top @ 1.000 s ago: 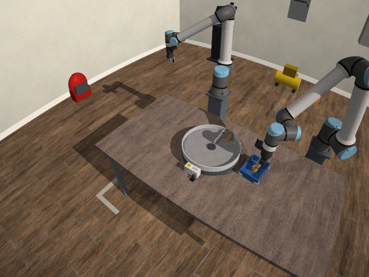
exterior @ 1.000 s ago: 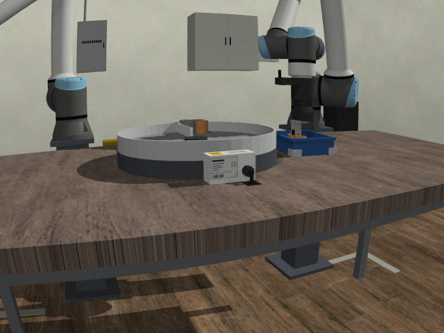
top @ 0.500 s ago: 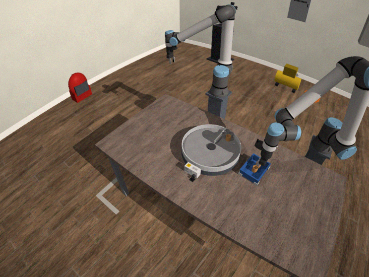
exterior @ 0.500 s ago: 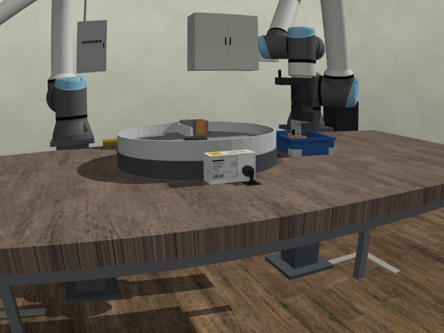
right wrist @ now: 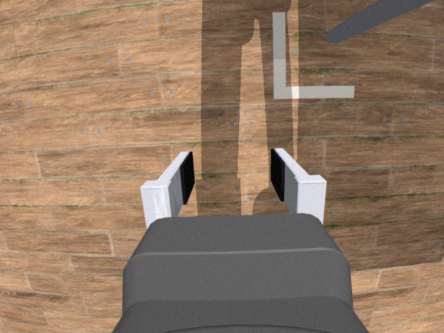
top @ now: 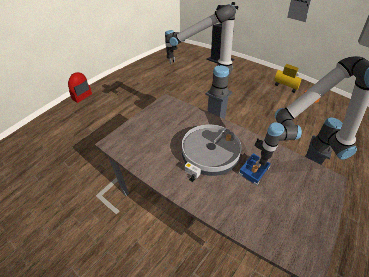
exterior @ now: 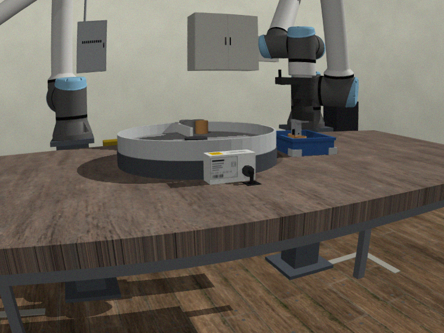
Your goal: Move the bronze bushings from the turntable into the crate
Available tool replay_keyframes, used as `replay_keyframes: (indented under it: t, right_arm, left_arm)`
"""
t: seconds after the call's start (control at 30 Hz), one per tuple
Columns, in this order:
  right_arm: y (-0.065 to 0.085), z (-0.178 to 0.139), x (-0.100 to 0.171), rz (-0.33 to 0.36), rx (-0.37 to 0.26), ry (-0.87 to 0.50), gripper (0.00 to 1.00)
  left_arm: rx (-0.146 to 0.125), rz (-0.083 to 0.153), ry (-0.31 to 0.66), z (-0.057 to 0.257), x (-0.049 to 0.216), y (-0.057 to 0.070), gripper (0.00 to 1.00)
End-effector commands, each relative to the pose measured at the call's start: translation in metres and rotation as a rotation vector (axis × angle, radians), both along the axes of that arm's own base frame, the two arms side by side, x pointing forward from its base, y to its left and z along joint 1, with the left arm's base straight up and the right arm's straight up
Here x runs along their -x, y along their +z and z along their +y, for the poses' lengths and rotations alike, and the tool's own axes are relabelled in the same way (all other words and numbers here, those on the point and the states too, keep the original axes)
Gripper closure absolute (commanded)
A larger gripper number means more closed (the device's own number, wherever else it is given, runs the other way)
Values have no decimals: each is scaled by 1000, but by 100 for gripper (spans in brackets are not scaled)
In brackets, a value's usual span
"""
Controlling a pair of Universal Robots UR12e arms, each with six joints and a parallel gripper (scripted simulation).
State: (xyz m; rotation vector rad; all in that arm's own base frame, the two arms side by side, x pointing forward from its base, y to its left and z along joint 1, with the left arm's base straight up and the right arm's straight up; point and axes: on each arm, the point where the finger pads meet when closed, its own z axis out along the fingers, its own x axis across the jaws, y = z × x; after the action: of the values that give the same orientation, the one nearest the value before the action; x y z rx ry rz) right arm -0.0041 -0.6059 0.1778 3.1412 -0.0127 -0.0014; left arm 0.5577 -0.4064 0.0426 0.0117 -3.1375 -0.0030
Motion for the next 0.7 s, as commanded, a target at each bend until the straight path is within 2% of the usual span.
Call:
replay_keyframes:
  t: [0.0, 0.13, 0.2, 0.47, 0.67]
  right_arm:
    - [-1, 2, 1, -1, 0, 0, 0]
    - [-1, 2, 1, -1, 0, 0, 0]
    - [-1, 2, 1, -1, 0, 0, 0]
    - [-1, 2, 1, -1, 0, 0, 0]
    - [-1, 2, 1, -1, 0, 0, 0]
  left_arm:
    - [10, -7, 0, -3, -4, 24, 62]
    - [10, -7, 0, -3, -4, 43, 62]
    - [10, -7, 0, -3, -4, 43, 62]
    - [10, -7, 0, -3, -4, 80, 62]
    - [10, -8, 0, -3, -4, 94, 62]
